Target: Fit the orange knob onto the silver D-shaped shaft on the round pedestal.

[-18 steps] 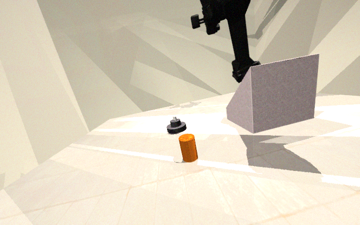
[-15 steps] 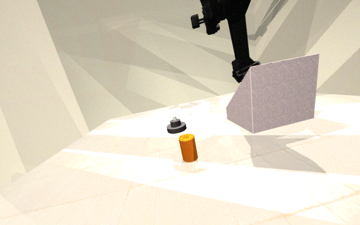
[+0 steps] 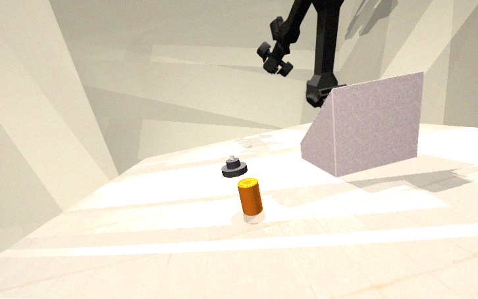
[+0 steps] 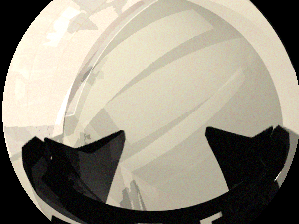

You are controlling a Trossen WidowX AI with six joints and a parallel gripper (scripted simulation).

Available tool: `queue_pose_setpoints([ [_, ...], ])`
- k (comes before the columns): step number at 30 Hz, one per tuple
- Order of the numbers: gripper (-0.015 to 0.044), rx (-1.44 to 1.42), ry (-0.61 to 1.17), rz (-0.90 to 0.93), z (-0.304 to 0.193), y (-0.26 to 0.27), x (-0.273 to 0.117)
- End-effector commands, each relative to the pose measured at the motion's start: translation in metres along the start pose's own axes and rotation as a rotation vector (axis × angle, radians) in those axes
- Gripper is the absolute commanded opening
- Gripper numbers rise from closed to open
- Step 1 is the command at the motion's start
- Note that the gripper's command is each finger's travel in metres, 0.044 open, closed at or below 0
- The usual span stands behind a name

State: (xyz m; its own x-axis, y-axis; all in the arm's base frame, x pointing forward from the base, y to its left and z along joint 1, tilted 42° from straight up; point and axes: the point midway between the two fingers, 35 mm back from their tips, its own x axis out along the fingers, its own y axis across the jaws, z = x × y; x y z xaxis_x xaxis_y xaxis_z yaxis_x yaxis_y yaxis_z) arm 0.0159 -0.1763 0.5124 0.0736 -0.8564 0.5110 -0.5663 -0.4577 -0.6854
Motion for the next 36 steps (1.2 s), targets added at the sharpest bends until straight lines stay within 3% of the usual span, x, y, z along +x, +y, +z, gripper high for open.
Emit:
queue_pose_setpoints([
  [1, 0.044, 0.317, -0.211, 0.112, 0.062, 0.021, 0.03],
  [8, 0.044, 0.573, -0.494, 0.277, 0.161, 0.03, 0.039],
  [15, 0.044, 0.79, -0.697, 0.516, 0.253, 0.028, 0.019],
  [26, 0.044, 0.953, -0.957, 1.006, 0.391, 0.006, -0.083],
  [36, 0.044, 0.896, -0.951, 1.365, 0.458, 0.0, -0.191],
])
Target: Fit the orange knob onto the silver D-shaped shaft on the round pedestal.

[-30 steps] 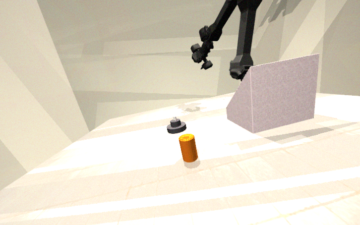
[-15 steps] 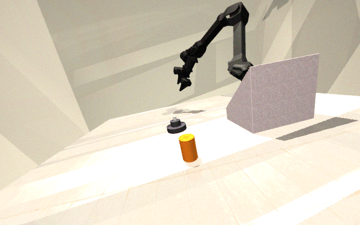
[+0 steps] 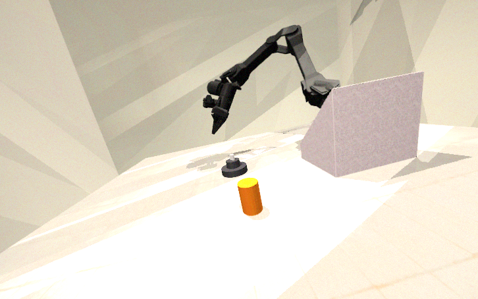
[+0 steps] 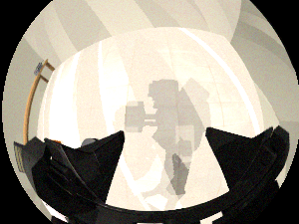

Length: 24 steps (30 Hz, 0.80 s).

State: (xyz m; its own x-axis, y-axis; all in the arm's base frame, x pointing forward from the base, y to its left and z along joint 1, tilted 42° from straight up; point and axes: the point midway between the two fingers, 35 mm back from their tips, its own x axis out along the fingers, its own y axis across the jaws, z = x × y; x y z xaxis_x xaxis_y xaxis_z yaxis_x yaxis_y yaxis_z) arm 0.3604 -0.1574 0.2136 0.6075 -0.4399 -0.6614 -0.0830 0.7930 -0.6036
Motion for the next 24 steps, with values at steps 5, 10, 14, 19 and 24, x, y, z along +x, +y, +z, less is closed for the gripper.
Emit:
queue_pose_setpoints([
  [5, 0.044, 0.087, 0.175, 0.218, 0.022, 0.128, 0.035],
  [10, 0.044, 0.085, 0.304, 0.272, 0.019, 0.208, 0.038],
  [14, 0.044, 0.073, 0.407, 0.261, 0.008, 0.266, 0.032],
  [19, 0.044, 0.101, 0.531, 0.148, -0.011, 0.33, 0.018],
  [24, 0.044, 0.116, 0.573, 0.009, -0.03, 0.373, 0.003],
])
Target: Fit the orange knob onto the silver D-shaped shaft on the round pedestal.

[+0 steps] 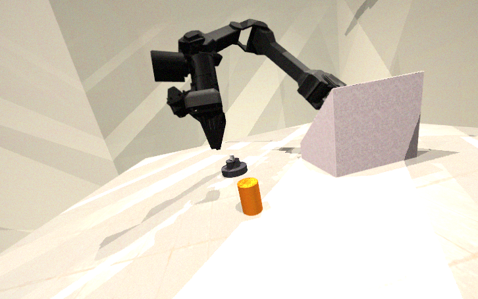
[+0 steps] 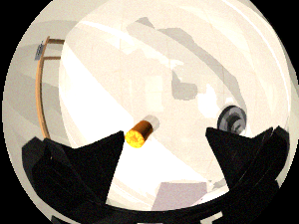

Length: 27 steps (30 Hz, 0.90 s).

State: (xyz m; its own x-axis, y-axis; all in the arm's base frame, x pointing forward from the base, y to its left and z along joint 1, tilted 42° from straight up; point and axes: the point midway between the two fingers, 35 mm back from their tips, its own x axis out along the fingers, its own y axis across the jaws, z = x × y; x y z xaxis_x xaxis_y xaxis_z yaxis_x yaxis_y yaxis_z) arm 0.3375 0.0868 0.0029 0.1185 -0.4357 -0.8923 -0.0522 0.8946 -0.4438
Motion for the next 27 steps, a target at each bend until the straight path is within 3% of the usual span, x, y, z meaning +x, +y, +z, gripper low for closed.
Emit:
queue_pose_setpoints([
  [1, 0.044, 0.068, 0.04, -0.174, -0.034, 0.056, 0.008],
  [5, 0.044, 0.096, 0.025, -0.256, -0.049, 0.077, 0.01],
  [15, 0.044, 0.097, 0.023, -0.26, -0.05, 0.079, 0.011],
  [19, 0.044, 0.098, 0.023, -0.262, -0.051, 0.07, 0.042],
  [27, 0.044, 0.098, 0.023, -0.262, -0.051, 0.068, 0.052],
])
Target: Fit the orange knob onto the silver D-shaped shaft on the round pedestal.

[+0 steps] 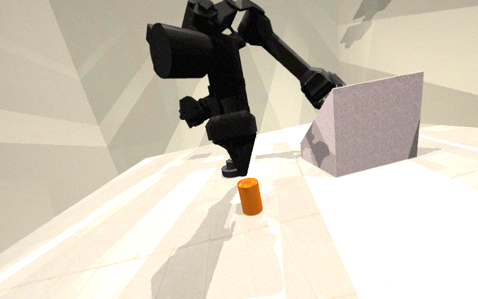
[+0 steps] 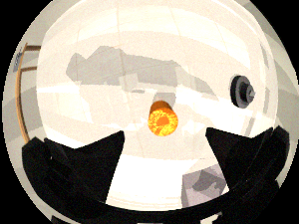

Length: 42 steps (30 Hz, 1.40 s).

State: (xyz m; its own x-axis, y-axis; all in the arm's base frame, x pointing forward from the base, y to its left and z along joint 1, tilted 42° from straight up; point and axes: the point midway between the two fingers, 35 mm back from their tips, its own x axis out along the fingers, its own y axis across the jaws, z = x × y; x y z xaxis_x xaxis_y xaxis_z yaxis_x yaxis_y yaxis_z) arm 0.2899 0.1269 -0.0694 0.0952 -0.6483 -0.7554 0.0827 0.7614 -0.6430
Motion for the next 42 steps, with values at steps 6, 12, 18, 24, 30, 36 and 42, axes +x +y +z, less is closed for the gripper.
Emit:
queue_pose_setpoints([
  [6, 0.044, -0.01, 0.001, -0.009, -0.002, 0.0, 0.019],
  [12, 0.044, -0.01, 0.001, -0.008, -0.001, 0.001, 0.024],
  [18, 0.044, -0.01, 0.001, -0.008, -0.001, 0.001, 0.034],
  [24, 0.044, -0.01, 0.001, -0.008, 0.0, 0.001, 0.044],
  [30, 0.044, -0.01, 0.001, -0.009, 0.0, 0.001, 0.054],
  [36, 0.044, -0.01, 0.001, -0.009, 0.0, 0.001, 0.063],
  [42, 0.044, -0.01, 0.001, -0.01, -0.001, 0.001, 0.073],
])
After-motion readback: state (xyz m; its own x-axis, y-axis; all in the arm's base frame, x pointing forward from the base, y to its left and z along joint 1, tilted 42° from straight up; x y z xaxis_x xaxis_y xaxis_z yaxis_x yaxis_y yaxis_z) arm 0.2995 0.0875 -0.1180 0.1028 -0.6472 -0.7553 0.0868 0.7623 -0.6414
